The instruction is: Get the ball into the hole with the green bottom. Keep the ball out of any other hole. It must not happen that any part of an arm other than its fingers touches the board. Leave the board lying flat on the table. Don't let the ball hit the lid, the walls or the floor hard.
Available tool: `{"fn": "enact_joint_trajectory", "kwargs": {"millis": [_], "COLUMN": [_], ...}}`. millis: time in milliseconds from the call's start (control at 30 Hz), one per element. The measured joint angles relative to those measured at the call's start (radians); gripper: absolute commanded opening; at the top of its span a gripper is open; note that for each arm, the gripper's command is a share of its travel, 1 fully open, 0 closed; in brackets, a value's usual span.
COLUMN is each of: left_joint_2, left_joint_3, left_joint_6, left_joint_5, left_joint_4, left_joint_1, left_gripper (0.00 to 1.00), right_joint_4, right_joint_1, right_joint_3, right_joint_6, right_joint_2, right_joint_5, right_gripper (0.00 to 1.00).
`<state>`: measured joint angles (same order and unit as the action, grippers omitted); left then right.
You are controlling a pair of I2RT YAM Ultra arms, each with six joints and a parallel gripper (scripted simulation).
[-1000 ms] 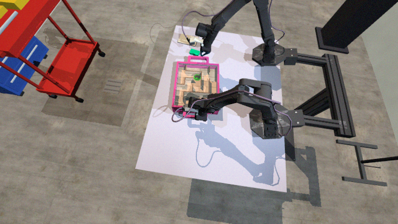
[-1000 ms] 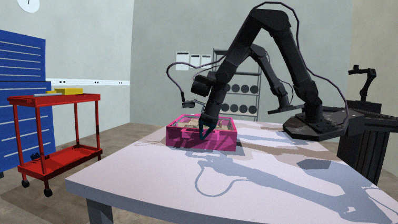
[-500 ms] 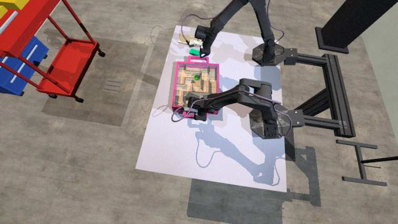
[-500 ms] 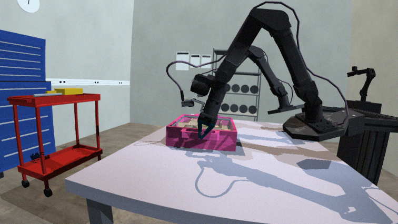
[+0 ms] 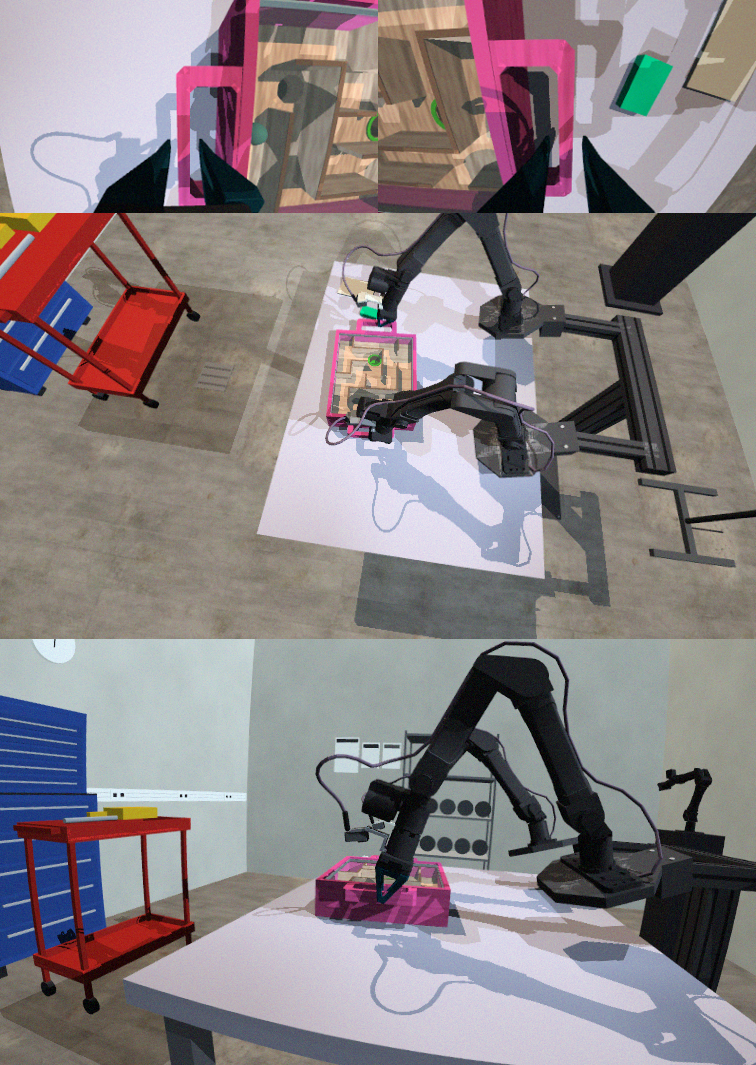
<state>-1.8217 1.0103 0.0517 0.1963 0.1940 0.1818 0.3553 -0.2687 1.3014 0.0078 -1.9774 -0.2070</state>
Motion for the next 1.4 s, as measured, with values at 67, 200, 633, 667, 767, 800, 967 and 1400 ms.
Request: {"fn": "enact_joint_trajectory", "kwargs": {"millis": [67, 200, 633, 667, 767, 800, 967, 1400], "left_joint_2": [0.000, 0.000, 0.001, 0.001, 0.001, 0.001, 0.001, 0.001], "left_joint_3": [0.000, 0.000, 0.000, 0.000, 0.000, 0.000, 0.000, 0.000], "left_joint_6": [0.000, 0.000, 0.000, 0.000, 0.000, 0.000, 0.000, 0.000], "left_joint_5": [0.000, 0.000, 0.002, 0.002, 0.002, 0.002, 0.002, 0.002], "left_joint_4": [0.000, 0.000, 0.001, 0.001, 0.001, 0.001, 0.000, 0.000], "left_joint_1": [0.000, 0.000, -0.001, -0.001, -0.001, -0.001, -0.001, -0.001], "left_gripper": [0.34, 0.34, 0.00, 0.00, 0.00, 0.00, 0.00, 0.00], "right_joint_4": [-0.005, -0.014, -0.036, -0.036, -0.036, -0.036, -0.034, -0.034], "right_joint_1": [0.001, 0.003, 0.005, 0.005, 0.005, 0.005, 0.005, 0.005], "right_joint_3": [0.003, 0.006, 0.010, 0.010, 0.010, 0.010, 0.010, 0.010], "right_joint_6": [-0.002, -0.004, -0.006, -0.006, -0.006, -0.007, -0.007, -0.008], "right_joint_2": [-0.010, -0.020, -0.031, -0.031, -0.031, -0.031, -0.031, -0.030], "right_joint_5": [0.001, 0.003, 0.004, 0.004, 0.004, 0.004, 0.005, 0.005], "right_gripper": [0.34, 0.34, 0.34, 0.34, 0.34, 0.34, 0.34, 0.00]}}
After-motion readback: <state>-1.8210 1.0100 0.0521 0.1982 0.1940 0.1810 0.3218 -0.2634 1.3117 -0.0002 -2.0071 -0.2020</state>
